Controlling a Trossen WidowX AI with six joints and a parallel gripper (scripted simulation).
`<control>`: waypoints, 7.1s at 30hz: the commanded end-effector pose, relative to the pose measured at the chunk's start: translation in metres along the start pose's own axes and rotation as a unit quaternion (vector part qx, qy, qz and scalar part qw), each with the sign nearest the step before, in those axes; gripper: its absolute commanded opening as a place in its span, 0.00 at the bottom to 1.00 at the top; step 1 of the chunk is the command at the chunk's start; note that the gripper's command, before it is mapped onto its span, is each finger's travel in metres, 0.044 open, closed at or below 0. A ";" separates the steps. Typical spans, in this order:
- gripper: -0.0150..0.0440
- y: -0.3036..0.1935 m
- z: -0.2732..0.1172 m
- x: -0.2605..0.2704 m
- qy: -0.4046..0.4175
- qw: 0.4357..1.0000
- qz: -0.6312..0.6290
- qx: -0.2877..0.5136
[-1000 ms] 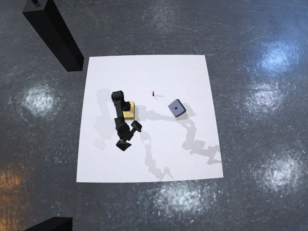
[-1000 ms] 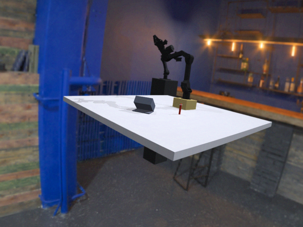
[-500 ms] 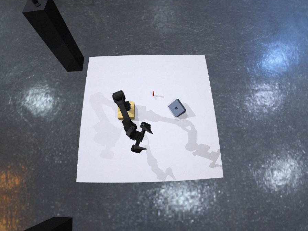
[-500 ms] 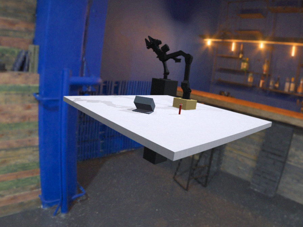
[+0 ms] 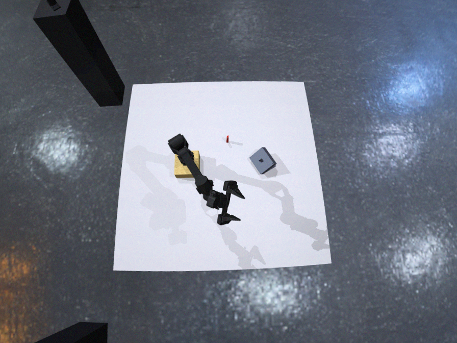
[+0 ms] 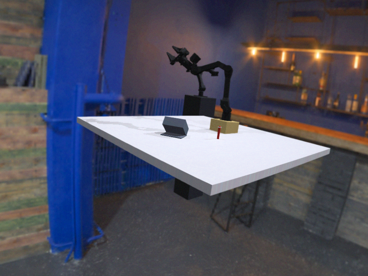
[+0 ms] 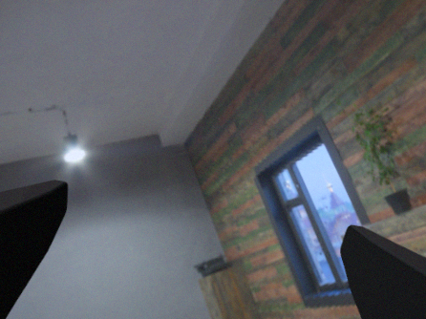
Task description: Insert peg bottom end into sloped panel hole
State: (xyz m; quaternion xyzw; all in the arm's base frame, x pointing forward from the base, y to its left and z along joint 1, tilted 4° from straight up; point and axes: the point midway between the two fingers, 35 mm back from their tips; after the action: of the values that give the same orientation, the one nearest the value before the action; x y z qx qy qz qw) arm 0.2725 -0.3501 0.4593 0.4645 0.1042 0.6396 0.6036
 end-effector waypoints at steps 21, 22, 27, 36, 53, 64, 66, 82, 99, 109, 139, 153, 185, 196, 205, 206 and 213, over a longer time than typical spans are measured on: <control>1.00 -0.159 0.011 0.026 -0.090 0.948 0.249 0.175; 1.00 -0.165 0.010 0.028 -0.093 0.944 0.257 0.183; 1.00 -0.195 0.005 0.043 -0.107 0.927 0.288 0.217; 1.00 -0.243 -0.008 0.070 -0.132 0.893 0.334 0.272; 1.00 -0.341 -0.063 0.119 -0.237 0.787 0.412 0.392; 1.00 -0.390 -0.115 0.153 -0.311 0.713 0.428 0.459; 1.00 -0.398 -0.125 0.159 -0.325 0.700 0.428 0.470; 1.00 -0.441 -0.216 0.201 -0.433 0.600 0.398 0.542; 1.00 -0.452 -0.319 0.232 -0.541 0.515 0.313 0.586; 1.00 -0.444 -0.378 0.240 -0.599 0.481 0.237 0.594; 1.00 -0.417 -0.462 0.235 -0.667 0.458 0.098 0.579; 1.00 -0.433 -0.475 0.224 -0.667 0.458 0.098 0.579; 0.56 -0.449 -0.490 0.211 -0.666 0.457 0.100 0.581; 0.25 -0.449 -0.490 0.211 -0.666 0.457 0.100 0.581; 0.25 -0.447 -0.487 0.214 -0.666 0.458 0.100 0.581; 0.25 -0.445 -0.485 0.215 -0.666 0.458 0.100 0.581; 0.25 -0.421 -0.465 0.233 -0.667 0.458 0.099 0.580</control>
State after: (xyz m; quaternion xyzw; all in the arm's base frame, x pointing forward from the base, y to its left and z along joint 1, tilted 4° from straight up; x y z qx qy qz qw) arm 0.2556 0.1541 0.0008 0.9991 -0.0287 -0.0269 0.0183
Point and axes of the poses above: the point midway between the two fingers, 35 mm back from their tips, its own z axis out along the fingers, its own x axis across the jaws, y = z × x, and after that the axes turned 6 degrees about z, right-handed
